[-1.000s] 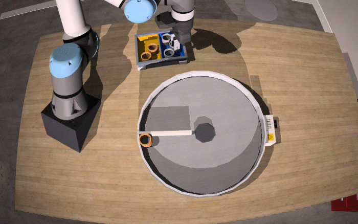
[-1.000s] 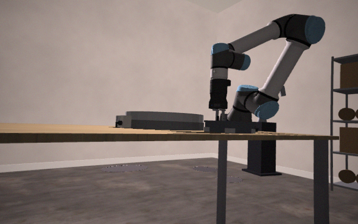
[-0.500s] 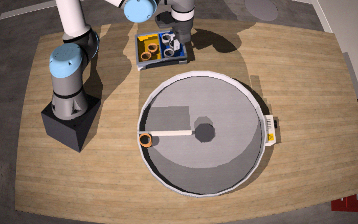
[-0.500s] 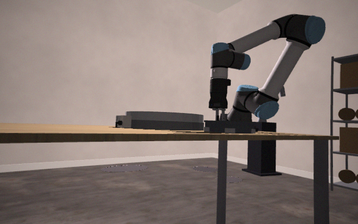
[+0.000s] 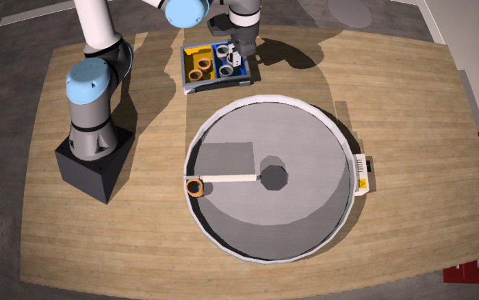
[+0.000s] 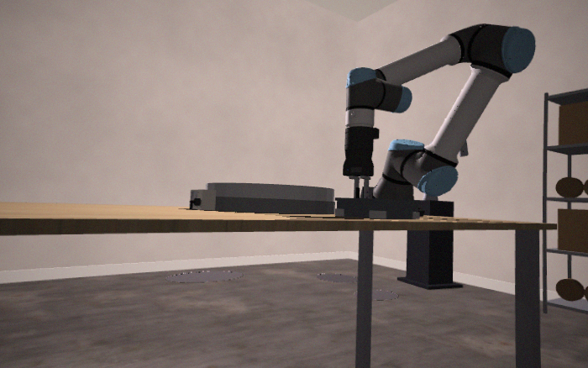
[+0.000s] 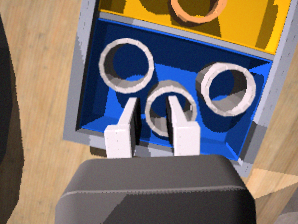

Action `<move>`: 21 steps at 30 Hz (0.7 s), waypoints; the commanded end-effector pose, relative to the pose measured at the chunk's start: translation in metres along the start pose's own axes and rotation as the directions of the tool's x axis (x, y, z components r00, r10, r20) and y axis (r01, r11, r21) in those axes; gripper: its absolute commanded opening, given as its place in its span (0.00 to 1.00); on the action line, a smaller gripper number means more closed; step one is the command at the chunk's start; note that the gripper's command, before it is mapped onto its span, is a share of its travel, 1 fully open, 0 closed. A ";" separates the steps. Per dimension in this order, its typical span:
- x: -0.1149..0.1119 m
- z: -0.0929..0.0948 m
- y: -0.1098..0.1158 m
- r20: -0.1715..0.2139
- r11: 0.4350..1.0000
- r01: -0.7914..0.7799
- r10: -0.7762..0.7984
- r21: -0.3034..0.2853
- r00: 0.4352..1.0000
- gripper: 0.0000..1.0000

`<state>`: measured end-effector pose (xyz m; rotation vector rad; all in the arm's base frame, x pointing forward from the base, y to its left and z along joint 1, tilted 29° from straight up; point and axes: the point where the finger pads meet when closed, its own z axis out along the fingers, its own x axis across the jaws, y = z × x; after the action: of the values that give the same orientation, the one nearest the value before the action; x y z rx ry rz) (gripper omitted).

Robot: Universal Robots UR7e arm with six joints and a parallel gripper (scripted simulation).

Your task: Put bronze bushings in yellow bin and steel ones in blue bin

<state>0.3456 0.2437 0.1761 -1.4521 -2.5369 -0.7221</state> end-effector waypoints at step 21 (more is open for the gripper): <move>0.000 -0.009 0.002 0.002 1.000 0.002 -0.002 -0.005 1.000 0.47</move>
<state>0.3448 0.2413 0.1803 -1.4522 -2.5364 -0.7213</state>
